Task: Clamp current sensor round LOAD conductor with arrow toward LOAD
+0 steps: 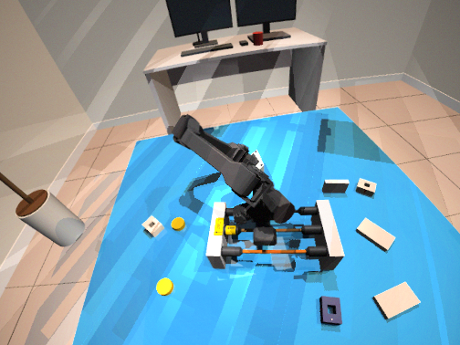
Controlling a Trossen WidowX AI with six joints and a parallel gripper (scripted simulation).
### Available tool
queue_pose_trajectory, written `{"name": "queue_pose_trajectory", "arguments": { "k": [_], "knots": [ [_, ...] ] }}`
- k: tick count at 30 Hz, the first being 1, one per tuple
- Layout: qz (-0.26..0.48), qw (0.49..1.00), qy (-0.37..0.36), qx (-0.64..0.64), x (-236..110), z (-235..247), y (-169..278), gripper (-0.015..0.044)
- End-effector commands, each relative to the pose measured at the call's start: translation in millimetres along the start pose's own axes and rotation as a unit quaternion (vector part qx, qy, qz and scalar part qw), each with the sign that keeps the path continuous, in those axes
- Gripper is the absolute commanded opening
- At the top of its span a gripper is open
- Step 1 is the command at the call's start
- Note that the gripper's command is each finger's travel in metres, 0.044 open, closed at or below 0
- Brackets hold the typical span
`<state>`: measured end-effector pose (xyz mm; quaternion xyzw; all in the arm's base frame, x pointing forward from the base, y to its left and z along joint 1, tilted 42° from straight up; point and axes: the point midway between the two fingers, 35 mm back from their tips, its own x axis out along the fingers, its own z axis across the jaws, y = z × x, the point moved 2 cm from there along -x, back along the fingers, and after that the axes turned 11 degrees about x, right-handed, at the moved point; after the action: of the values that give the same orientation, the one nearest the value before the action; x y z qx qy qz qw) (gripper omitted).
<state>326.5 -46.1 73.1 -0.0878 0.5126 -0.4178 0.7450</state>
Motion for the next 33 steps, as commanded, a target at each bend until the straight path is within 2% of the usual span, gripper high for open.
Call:
{"name": "queue_pose_trajectory", "arguments": {
  "k": [1,5,17,27,33],
  "knots": [
    [-0.001,1.0,0.017,0.003,-0.5,0.8,0.6,0.0],
    [-0.006,0.999,0.044,0.004,-0.8,0.3,0.3,0.0],
    [-0.007,0.999,0.044,0.003,4.1,-0.8,0.0,0.0],
    [-0.008,0.999,0.042,0.002,0.1,0.1,0.0,0.0263],
    [-0.008,0.999,0.042,0.002,0.1,0.1,0.0,0.0269]
  ]
}}
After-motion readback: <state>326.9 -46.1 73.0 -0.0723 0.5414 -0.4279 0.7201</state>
